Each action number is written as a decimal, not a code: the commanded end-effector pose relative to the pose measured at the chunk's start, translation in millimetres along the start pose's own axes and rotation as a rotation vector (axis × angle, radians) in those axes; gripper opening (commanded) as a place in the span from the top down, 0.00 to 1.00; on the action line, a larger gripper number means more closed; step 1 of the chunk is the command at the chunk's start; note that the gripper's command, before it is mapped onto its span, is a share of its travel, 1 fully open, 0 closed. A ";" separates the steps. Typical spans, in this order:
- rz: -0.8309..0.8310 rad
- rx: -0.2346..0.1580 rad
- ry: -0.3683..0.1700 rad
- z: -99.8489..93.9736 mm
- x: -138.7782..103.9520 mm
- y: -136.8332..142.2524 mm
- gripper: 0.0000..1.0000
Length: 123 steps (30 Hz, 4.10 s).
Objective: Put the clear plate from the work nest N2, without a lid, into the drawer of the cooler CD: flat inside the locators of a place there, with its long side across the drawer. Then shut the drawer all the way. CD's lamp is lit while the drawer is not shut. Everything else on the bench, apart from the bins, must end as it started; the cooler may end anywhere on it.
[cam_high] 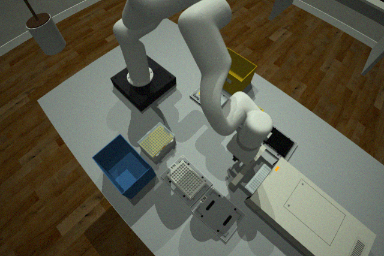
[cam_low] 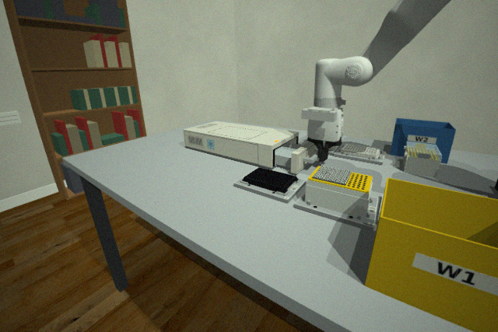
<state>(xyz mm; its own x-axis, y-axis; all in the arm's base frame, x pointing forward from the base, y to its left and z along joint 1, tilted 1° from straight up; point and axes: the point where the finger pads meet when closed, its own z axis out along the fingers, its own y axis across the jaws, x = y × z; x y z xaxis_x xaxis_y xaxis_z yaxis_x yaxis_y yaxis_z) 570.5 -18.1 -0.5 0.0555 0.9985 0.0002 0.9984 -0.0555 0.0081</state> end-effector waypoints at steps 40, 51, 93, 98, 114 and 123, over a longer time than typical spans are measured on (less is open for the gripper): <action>0.000 -0.003 0.015 -1.9 0.0 55.9 1.00; 0.000 -0.003 0.015 -1.9 0.0 62.0 1.00; 0.000 -0.003 0.015 -1.7 0.0 10.3 1.00; 0.000 -0.003 0.015 -1.7 0.0 10.3 1.00; 0.000 -0.003 0.015 -25.0 -0.3 10.3 1.00; 0.000 -0.003 0.015 -36.7 -0.5 10.3 1.00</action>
<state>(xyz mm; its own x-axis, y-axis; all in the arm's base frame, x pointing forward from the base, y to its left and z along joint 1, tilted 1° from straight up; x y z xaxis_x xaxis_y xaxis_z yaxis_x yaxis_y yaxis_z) 579.1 -19.1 30.0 0.0555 0.9985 0.0001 0.9984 -0.0555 0.0071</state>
